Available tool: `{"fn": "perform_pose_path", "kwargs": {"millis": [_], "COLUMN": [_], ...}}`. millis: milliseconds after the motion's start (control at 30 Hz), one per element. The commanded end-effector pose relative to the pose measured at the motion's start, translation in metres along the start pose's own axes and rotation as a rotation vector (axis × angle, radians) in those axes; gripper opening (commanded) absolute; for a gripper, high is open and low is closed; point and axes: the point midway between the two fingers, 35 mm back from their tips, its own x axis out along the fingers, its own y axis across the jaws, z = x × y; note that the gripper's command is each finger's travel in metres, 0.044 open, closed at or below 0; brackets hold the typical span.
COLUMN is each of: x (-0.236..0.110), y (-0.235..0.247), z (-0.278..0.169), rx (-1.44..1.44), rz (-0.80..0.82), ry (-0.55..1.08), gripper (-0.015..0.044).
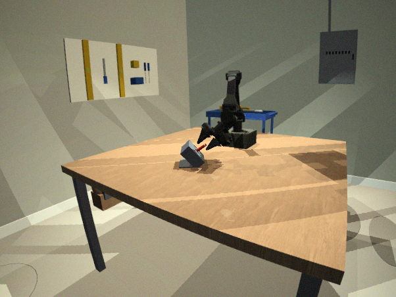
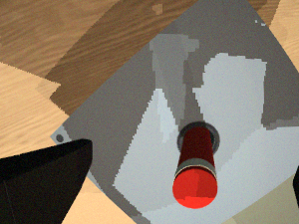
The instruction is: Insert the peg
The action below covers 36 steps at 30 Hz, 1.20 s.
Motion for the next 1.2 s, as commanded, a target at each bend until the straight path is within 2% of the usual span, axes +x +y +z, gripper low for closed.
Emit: {"fn": "perform_pose_path", "kwargs": {"millis": [0,1167], "x": [-0.01,-0.077], "y": [-0.003,0.003], "z": [0.001,0.007], "rx": [0.006,-0.004], "rz": [-0.004,0.002], "ry": [-0.001,0.001], "gripper": [0.044,0.044]}}
